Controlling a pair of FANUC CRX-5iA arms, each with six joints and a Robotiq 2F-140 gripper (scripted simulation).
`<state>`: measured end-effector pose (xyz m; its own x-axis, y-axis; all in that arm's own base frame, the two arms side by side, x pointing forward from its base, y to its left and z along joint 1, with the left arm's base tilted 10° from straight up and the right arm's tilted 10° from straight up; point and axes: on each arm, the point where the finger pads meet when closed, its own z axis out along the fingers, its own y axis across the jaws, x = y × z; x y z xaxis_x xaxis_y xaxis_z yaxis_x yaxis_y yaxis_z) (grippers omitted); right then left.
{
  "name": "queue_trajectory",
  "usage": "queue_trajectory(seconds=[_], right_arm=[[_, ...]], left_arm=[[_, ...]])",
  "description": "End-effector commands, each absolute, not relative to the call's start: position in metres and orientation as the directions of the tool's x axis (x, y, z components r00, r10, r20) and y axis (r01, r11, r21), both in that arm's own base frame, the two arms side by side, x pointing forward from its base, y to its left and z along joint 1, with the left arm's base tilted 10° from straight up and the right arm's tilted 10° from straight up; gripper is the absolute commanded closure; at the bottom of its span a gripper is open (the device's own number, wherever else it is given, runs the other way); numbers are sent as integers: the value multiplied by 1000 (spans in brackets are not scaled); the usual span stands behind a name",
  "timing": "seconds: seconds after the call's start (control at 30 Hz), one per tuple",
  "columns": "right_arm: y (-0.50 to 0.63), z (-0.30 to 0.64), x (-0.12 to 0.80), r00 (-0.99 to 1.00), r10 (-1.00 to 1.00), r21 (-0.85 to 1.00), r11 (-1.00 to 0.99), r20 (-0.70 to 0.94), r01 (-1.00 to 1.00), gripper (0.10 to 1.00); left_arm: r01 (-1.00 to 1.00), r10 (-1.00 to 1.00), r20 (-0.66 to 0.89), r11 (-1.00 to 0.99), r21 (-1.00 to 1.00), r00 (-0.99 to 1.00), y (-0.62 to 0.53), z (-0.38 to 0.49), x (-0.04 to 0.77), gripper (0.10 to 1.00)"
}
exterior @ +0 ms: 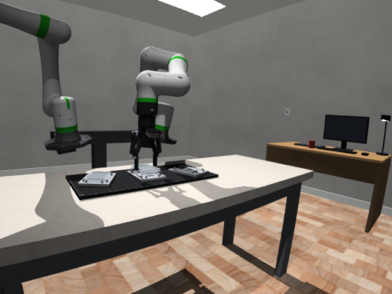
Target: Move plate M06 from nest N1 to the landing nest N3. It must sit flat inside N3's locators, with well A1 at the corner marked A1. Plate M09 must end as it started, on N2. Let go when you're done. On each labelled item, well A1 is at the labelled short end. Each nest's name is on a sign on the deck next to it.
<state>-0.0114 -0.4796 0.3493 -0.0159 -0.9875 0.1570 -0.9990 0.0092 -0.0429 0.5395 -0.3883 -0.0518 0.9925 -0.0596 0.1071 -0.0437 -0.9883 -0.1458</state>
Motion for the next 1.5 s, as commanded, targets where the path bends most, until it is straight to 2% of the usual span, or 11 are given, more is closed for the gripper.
queue_trajectory(seconds=[0.0, 1.47], right_arm=[[-480, 350, -12, -16, -987, -43, 9, 159, -999, 98], [-480, 350, -12, -16, -987, -43, 9, 159, -999, 98]], left_arm=[[-44, -60, 109, -989, -144, 992, -389, -50, 540, 488], [-44, -60, 109, -989, -144, 992, -389, -55, 541, 488]])
